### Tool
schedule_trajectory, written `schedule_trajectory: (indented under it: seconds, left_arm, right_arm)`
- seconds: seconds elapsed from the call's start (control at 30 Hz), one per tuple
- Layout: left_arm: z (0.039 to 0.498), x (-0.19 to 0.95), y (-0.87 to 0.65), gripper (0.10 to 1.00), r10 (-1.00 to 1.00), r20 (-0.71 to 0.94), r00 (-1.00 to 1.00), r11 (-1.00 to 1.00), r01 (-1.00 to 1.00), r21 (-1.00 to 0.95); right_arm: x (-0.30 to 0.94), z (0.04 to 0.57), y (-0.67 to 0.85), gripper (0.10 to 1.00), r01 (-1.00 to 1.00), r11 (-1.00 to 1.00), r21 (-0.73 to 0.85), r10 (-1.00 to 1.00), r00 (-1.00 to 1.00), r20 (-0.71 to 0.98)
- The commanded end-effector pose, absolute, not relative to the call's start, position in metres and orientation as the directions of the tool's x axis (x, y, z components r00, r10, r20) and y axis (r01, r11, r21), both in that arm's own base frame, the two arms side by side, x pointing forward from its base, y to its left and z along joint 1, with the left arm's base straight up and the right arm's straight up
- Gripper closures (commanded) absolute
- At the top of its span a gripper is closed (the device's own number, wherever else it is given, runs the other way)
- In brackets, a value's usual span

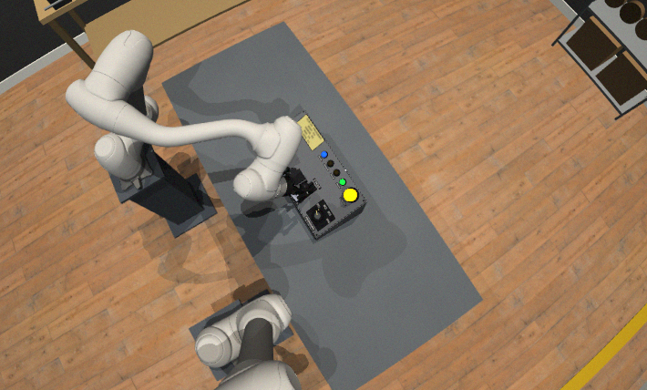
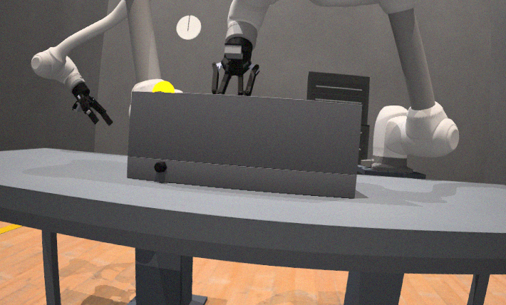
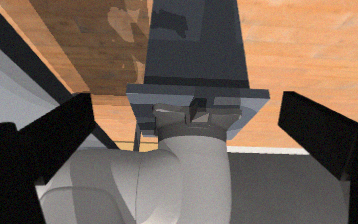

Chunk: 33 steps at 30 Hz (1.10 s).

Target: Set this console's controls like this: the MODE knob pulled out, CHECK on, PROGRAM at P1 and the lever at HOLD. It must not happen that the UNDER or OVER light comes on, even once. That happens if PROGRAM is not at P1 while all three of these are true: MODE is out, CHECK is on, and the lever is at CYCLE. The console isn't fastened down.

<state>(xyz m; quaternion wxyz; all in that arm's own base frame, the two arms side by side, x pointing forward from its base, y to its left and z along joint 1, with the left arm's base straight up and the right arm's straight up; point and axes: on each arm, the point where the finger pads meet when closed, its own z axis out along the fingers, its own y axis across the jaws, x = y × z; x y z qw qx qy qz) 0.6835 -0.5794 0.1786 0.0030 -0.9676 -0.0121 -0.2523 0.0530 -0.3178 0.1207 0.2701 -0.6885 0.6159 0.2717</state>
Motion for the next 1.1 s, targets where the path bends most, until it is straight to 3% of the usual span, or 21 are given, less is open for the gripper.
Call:
schedule_trajectory:
  seconds: [0.0, 1.07]
  left_arm:
    - [0.18, 0.683, -0.58, 0.999, 0.022, 0.49, 0.872, -1.0, 0.024, 0.001]
    - [0.177, 0.664, -0.58, 0.999, 0.022, 0.49, 0.872, -1.0, 0.024, 0.001]
  right_arm:
    - [0.053, 0.121, -0.318, 0.098, -0.995, -0.095, -0.038, -0.702, 0.094, -0.706]
    - [0.053, 0.121, -0.318, 0.098, -0.995, -0.095, -0.038, -0.702, 0.094, -0.706]
